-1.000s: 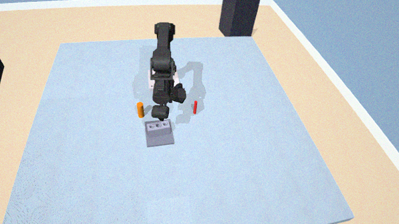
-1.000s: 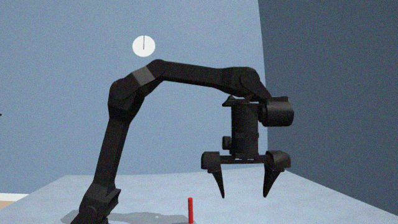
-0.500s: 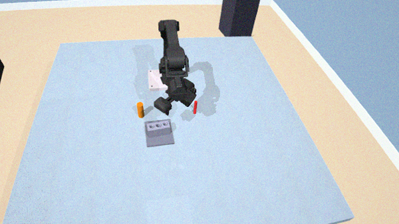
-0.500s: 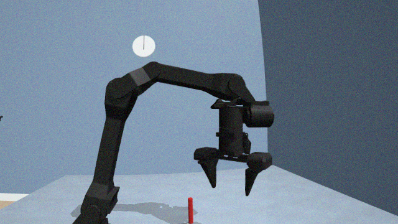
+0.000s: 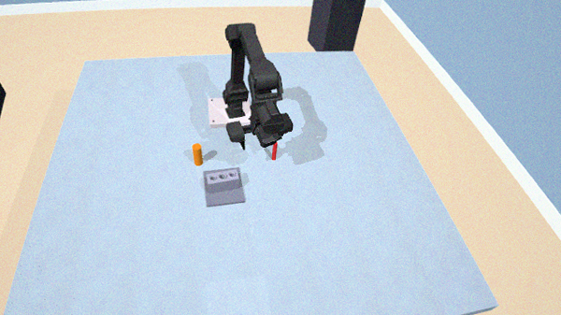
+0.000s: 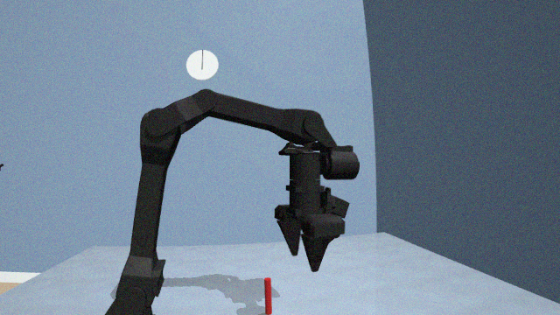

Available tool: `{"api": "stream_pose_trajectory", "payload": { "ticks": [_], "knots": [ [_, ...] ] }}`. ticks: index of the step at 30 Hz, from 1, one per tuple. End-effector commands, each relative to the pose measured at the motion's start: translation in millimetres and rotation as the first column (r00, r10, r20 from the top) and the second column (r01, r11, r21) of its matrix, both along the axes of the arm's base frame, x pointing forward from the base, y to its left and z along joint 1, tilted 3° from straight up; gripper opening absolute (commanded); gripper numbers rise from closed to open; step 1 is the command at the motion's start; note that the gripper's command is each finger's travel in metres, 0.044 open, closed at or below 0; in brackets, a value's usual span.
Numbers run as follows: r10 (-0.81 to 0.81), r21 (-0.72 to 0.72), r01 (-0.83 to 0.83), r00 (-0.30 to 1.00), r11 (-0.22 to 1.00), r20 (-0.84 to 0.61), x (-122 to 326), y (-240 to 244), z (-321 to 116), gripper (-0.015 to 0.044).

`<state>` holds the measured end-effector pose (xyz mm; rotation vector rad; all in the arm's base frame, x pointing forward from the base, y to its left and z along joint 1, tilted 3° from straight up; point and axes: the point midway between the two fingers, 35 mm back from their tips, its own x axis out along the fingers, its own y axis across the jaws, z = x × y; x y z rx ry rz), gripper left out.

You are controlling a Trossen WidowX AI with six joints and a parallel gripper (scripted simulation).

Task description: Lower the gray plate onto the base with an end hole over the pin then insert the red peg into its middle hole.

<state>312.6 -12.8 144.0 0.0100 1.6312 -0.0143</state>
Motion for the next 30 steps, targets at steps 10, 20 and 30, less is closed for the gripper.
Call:
{"api": "stream_pose_trajectory", "payload": {
  "ticks": [10,20,30],
  "knots": [
    [-0.861,-0.014,0.861,0.508,0.508,0.033,-42.1,71.4,4.7,0.044],
    [-0.96,-0.021,0.96,0.278,0.278,0.037,-50.1,78.8,3.8,0.044],
    [-0.96,-0.021,0.96,0.278,0.278,0.037,-50.1,78.8,3.8,0.044]
  ]
}}
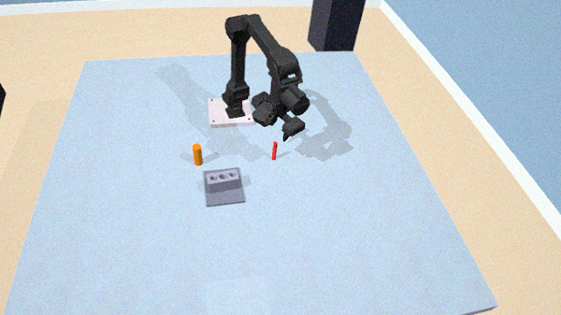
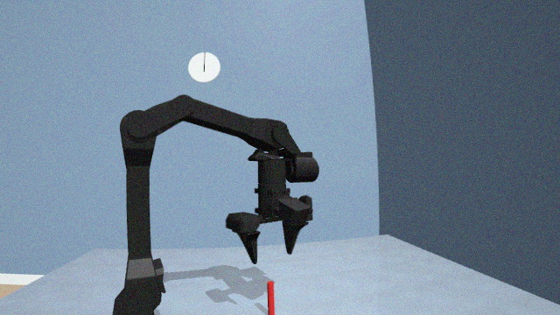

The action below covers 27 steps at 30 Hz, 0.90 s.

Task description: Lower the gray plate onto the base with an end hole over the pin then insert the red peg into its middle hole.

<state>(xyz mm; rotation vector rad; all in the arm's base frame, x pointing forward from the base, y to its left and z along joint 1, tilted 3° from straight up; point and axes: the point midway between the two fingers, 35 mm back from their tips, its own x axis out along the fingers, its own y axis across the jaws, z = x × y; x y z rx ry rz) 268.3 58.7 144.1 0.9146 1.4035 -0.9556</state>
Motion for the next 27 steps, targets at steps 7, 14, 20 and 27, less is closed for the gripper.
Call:
{"api": "stream_pose_trajectory", "payload": {
  "ticks": [7,14,20,27],
  "knots": [
    [-0.108,0.011,0.108,0.994,0.994,0.016,-5.8,7.3,3.7,0.044],
    [-0.108,0.011,0.108,0.994,0.994,0.016,-6.6,7.7,-24.0,0.044],
    [-0.108,0.011,0.108,0.994,0.994,0.016,-7.0,8.0,-38.1,0.044],
    [-0.108,0.011,0.108,0.994,0.994,0.016,-6.6,8.2,-44.7,0.044]
  ]
}}
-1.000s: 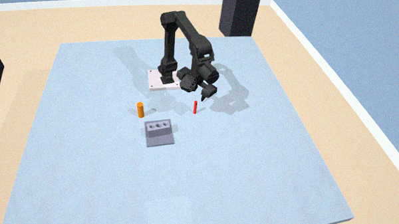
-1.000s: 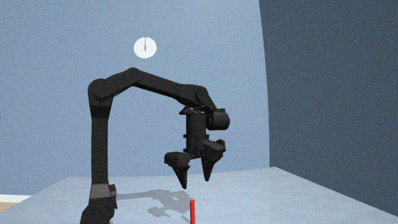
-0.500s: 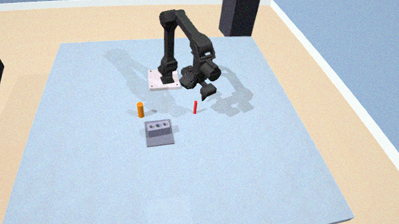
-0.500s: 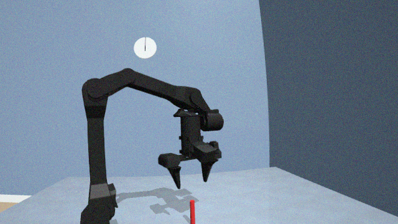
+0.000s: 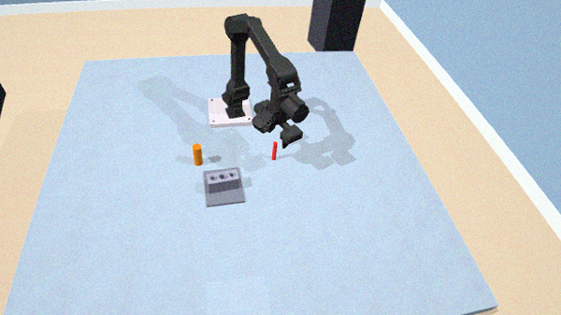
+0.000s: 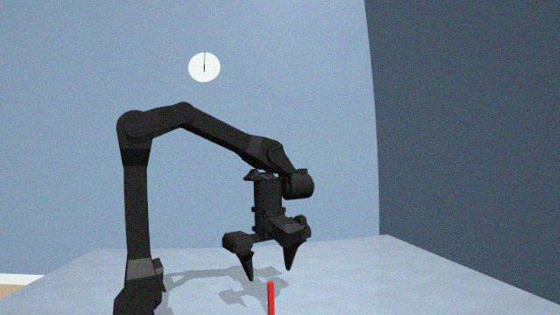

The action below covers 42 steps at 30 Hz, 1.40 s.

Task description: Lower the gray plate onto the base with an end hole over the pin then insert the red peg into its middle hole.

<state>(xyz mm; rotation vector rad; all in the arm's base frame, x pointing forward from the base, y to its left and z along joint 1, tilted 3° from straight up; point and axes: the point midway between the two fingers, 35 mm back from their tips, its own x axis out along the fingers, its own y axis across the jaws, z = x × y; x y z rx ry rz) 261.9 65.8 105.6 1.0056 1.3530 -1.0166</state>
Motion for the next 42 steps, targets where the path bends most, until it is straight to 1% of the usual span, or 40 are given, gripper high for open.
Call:
{"api": "stream_pose_trajectory", "payload": {
  "ticks": [1,32,42],
  "knots": [
    [-0.006,0.005,0.006,1.0,1.0,-0.003,-0.1,1.2,-7.8,0.044],
    [-0.006,0.005,0.006,1.0,1.0,-0.004,-2.4,1.7,-55.6,0.044],
    [-0.006,0.005,0.006,1.0,1.0,-0.004,-2.4,1.7,-55.6,0.0177]
  ]
}}
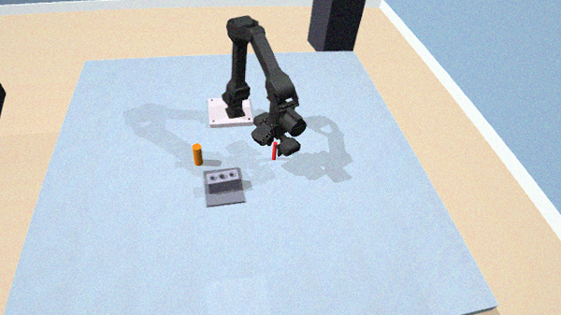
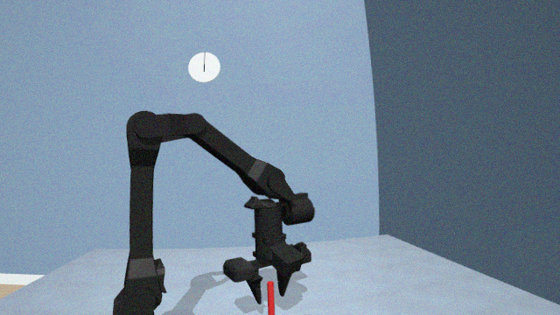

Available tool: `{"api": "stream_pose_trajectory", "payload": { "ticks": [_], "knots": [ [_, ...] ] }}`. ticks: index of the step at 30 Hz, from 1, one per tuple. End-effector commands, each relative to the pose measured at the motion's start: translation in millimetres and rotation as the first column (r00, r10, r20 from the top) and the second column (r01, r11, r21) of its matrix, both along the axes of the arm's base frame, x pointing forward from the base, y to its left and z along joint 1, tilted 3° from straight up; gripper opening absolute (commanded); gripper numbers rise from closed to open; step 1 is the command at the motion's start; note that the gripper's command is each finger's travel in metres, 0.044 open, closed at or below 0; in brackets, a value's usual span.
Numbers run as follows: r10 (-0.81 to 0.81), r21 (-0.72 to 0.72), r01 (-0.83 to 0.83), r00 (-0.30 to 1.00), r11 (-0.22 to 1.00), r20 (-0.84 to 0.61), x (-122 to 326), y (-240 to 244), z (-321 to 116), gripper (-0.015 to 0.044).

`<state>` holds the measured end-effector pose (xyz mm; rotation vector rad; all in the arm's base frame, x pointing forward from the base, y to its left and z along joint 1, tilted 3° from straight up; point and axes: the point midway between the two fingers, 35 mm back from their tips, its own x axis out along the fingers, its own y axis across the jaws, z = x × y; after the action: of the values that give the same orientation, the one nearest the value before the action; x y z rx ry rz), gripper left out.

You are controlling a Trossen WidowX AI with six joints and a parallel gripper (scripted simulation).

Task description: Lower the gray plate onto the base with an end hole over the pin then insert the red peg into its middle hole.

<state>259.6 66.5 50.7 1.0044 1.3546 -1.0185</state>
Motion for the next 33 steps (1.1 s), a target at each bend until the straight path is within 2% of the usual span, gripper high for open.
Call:
{"api": "stream_pose_trajectory", "payload": {
  "ticks": [1,6,9,18,33],
  "knots": [
    [-0.005,0.005,0.005,1.0,1.0,-0.001,-0.1,1.0,-0.7,0.0151],
    [-0.005,0.005,0.005,1.0,1.0,-0.001,-0.1,1.0,-0.7,0.002],
    [-0.005,0.005,0.005,1.0,1.0,-0.001,-0.1,1.0,-0.7,0.0],
    [-0.005,0.005,0.005,1.0,1.0,-0.001,1.1,1.2,4.2,0.0],
    [-0.005,0.005,0.005,1.0,1.0,-0.001,7.7,1.6,50.8,0.0]
  ]
}}
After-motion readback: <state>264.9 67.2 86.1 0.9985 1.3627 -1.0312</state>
